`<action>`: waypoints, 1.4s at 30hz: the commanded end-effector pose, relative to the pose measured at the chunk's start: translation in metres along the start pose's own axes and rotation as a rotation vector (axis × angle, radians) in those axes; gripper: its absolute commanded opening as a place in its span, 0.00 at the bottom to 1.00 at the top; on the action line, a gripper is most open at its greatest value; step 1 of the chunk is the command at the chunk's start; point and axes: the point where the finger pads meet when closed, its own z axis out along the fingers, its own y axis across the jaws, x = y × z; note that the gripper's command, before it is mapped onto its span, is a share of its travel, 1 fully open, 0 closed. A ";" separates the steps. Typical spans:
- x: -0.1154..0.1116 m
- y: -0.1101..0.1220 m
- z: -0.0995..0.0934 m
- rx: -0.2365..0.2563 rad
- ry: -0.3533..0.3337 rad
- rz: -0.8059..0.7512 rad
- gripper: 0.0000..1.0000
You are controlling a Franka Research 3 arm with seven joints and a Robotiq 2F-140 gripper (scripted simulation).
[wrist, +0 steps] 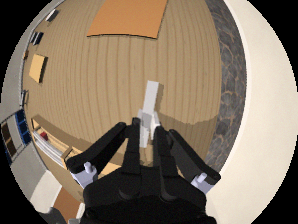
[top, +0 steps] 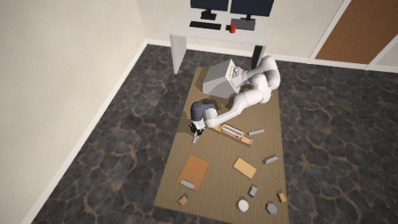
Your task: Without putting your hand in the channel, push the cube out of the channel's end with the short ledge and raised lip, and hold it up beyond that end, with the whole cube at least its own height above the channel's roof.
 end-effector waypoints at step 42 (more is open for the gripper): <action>0.001 0.000 -0.114 0.000 0.003 -0.003 0.00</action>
